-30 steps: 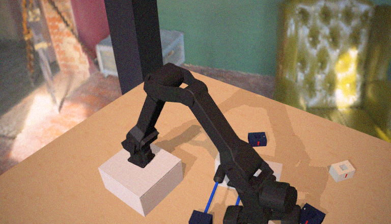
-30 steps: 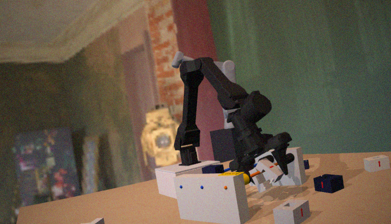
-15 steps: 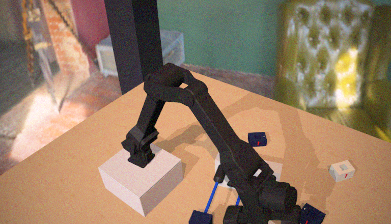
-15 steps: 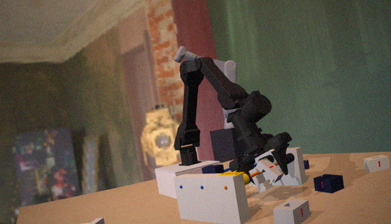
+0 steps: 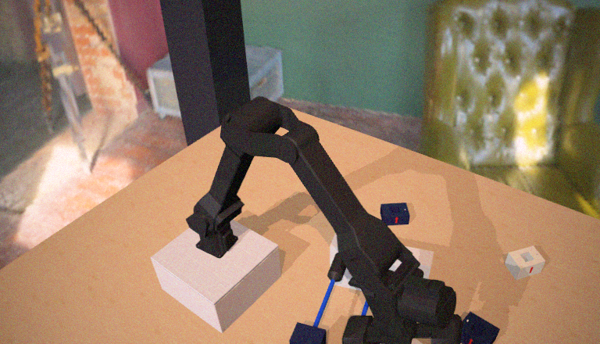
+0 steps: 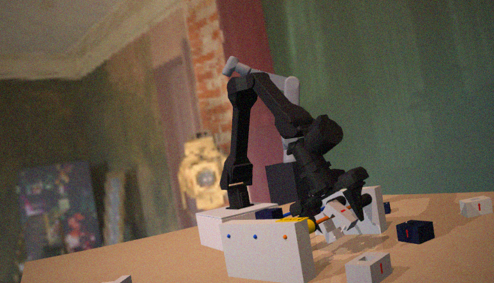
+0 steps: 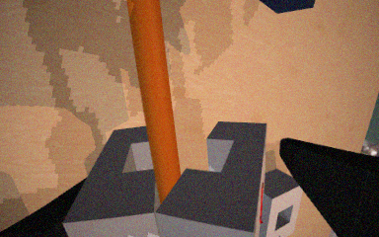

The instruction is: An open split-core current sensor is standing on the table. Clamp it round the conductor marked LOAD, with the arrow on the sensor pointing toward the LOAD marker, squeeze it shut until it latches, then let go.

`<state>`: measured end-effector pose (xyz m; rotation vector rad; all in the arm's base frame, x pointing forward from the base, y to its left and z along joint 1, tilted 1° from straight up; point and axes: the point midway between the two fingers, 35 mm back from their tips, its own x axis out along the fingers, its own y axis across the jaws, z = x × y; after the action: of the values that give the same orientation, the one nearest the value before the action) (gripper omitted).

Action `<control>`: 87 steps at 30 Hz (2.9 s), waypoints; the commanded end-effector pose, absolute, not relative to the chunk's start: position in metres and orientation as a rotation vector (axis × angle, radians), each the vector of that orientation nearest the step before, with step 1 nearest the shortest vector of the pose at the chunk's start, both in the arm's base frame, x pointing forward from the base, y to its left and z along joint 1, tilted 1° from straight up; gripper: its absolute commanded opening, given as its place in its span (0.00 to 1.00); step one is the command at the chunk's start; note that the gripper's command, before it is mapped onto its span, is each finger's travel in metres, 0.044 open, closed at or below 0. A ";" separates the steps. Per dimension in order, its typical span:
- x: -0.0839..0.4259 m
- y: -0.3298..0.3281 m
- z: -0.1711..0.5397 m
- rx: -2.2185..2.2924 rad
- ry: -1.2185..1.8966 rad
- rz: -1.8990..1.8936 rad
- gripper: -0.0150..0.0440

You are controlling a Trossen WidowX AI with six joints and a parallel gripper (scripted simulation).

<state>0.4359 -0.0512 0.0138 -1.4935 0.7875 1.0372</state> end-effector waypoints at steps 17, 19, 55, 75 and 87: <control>0.440 -0.050 0.018 -1.496 0.774 1.026 1.00; 0.440 -0.050 0.018 -1.496 0.774 1.026 1.00; 0.440 -0.050 0.018 -1.496 0.774 1.026 1.00; 0.440 -0.050 0.018 -1.496 0.774 1.026 1.00; 0.436 -0.051 0.014 -1.493 0.788 1.037 0.98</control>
<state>0.4355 -0.0513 0.0136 -1.4922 0.7889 1.0386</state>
